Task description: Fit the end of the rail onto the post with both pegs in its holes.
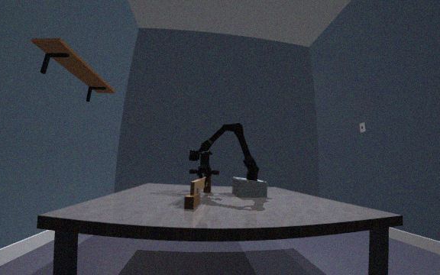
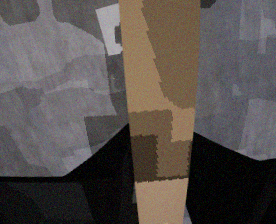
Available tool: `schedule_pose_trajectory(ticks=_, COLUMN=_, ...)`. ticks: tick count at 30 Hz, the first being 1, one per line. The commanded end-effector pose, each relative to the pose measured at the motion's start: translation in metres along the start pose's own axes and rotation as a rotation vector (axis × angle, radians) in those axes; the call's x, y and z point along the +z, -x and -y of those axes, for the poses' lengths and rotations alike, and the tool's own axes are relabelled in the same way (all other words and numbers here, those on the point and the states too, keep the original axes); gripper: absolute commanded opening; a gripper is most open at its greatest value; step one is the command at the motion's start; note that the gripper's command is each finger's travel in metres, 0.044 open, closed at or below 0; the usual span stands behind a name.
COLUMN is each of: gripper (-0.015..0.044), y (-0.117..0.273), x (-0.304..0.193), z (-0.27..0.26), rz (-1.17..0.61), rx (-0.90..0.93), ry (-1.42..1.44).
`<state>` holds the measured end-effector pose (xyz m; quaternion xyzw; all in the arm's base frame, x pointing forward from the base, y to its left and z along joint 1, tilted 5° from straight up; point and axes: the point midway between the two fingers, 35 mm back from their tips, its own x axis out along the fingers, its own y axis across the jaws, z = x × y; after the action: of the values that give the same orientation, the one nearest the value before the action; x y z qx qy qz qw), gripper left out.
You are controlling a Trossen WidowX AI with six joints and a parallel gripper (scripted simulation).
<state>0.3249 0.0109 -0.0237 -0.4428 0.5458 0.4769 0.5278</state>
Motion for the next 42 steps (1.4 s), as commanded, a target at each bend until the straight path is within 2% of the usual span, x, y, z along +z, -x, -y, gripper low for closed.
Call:
schedule_pose_trajectory(ticks=1, gripper=0.0000, y=0.0005, x=0.0005, z=0.0000, rz=0.002, rx=-0.001, ry=-0.002)
schedule_pose_trajectory(ticks=42, gripper=0.0000, y=-0.0002, x=-0.0081, z=-0.0001, rz=0.001, rx=-0.001, ry=-0.002)
